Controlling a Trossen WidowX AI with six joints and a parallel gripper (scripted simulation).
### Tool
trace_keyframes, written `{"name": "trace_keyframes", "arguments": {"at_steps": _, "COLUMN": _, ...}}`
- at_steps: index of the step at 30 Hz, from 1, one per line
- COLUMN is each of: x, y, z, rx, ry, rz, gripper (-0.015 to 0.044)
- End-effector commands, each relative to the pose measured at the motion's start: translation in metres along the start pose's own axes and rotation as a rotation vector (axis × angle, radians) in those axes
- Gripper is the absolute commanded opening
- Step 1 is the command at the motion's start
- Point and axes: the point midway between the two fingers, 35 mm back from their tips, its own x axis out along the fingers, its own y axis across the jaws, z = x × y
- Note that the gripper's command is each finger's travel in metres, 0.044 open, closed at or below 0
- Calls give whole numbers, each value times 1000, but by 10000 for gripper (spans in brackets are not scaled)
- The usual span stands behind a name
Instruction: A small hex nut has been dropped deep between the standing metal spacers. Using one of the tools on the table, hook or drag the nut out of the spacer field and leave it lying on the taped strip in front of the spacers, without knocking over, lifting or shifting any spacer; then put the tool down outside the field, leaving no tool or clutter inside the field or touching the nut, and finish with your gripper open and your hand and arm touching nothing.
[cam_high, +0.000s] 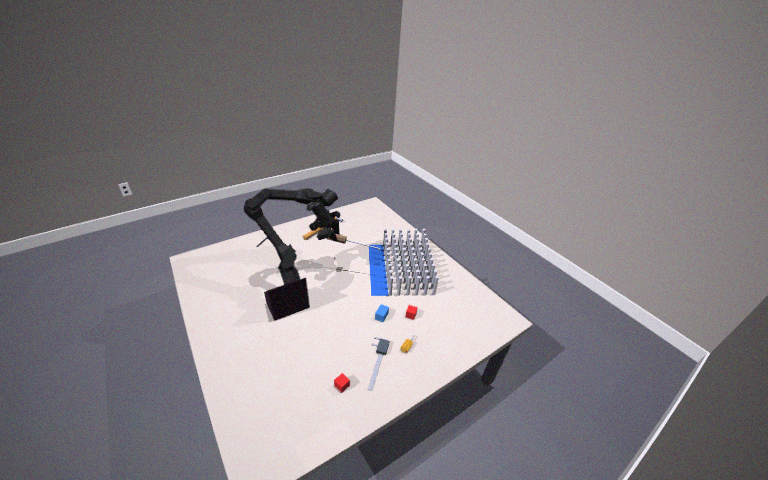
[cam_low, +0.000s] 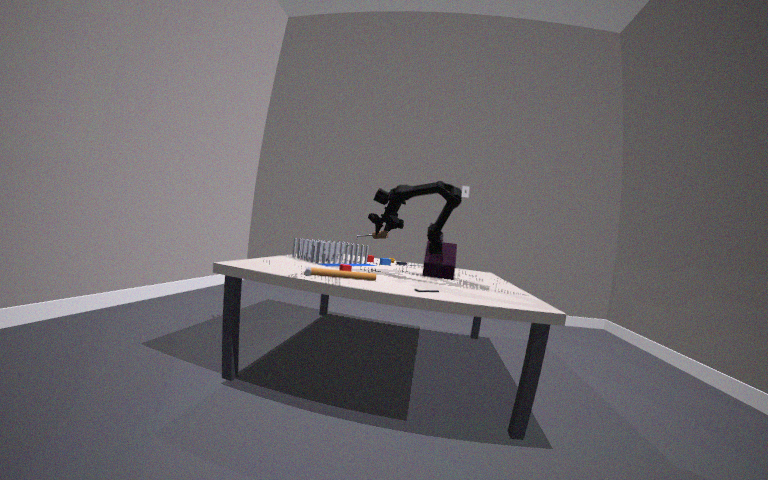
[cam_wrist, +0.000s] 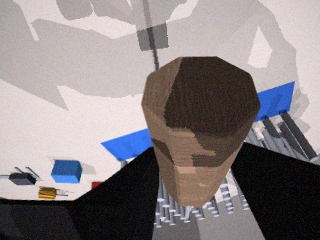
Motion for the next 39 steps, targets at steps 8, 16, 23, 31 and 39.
{"name": "trace_keyframes", "arguments": {"at_steps": 8, "x": -4, "y": 4, "z": -17, "rx": -316, "ry": 113, "rz": 24, "gripper": 0}}
{"name": "trace_keyframes", "arguments": {"at_steps": 16, "x": 1, "y": 3, "z": -16, "rx": -322, "ry": 115, "rz": 26, "gripper": 0}}
{"name": "trace_keyframes", "arguments": {"at_steps": 23, "x": 37, "y": 0, "z": -5, "rx": -321, "ry": 113, "rz": 33, "gripper": 0}}
{"name": "trace_keyframes", "arguments": {"at_steps": 31, "x": 79, "y": 0, "z": 15, "rx": -319, "ry": 113, "rz": 34, "gripper": 0}}
{"name": "trace_keyframes", "arguments": {"at_steps": 39, "x": 116, "y": 5, "z": 42, "rx": -316, "ry": 114, "rz": 26, "gripper": 0}}
